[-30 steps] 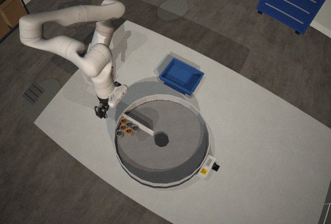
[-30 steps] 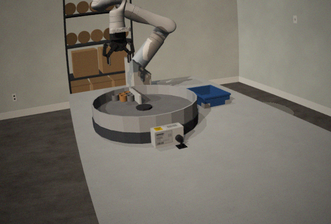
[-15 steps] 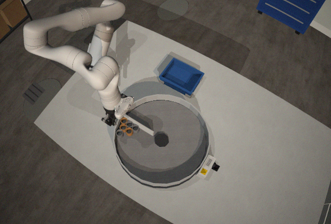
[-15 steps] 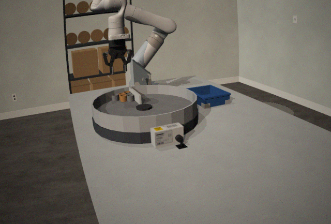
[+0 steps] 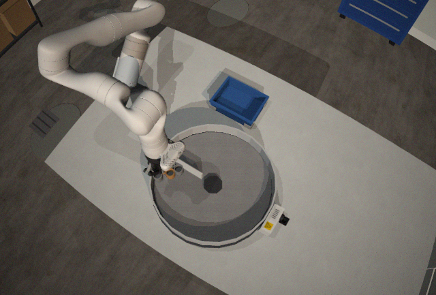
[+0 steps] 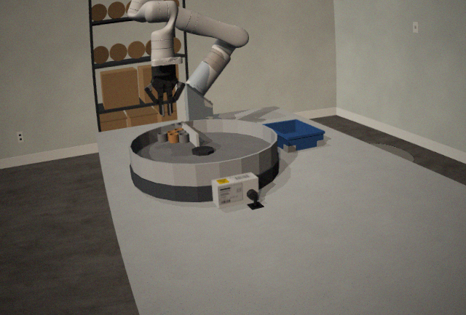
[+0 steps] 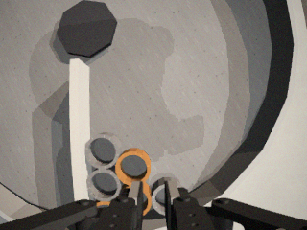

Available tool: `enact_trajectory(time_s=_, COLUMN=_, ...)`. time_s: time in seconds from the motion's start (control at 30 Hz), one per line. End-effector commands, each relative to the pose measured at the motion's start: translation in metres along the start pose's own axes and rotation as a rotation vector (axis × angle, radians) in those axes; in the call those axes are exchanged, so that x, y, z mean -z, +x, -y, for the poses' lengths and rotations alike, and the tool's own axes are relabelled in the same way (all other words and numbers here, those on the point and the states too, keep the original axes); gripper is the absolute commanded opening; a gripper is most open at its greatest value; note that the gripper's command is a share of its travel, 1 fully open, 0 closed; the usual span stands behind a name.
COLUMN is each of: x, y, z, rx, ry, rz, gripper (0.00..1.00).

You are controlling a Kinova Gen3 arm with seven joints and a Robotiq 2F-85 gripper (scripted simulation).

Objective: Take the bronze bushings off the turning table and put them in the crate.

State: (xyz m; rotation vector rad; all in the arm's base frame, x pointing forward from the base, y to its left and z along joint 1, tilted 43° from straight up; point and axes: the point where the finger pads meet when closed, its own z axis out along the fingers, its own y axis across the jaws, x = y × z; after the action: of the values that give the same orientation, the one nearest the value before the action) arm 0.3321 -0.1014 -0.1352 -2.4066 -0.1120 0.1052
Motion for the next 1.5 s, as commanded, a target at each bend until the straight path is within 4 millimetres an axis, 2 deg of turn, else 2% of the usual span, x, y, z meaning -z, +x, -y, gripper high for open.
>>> enact_trajectory(time_s=0.0, x=-0.0098, y=0.0056, z=0.006, rx=0.011, ry=0.011, rz=0.015, gripper=0.16)
enact_trajectory(time_s=1.47, x=-0.0094, y=0.0054, z=0.0056, rx=0.01, ry=0.01, rz=0.014, gripper=0.14)
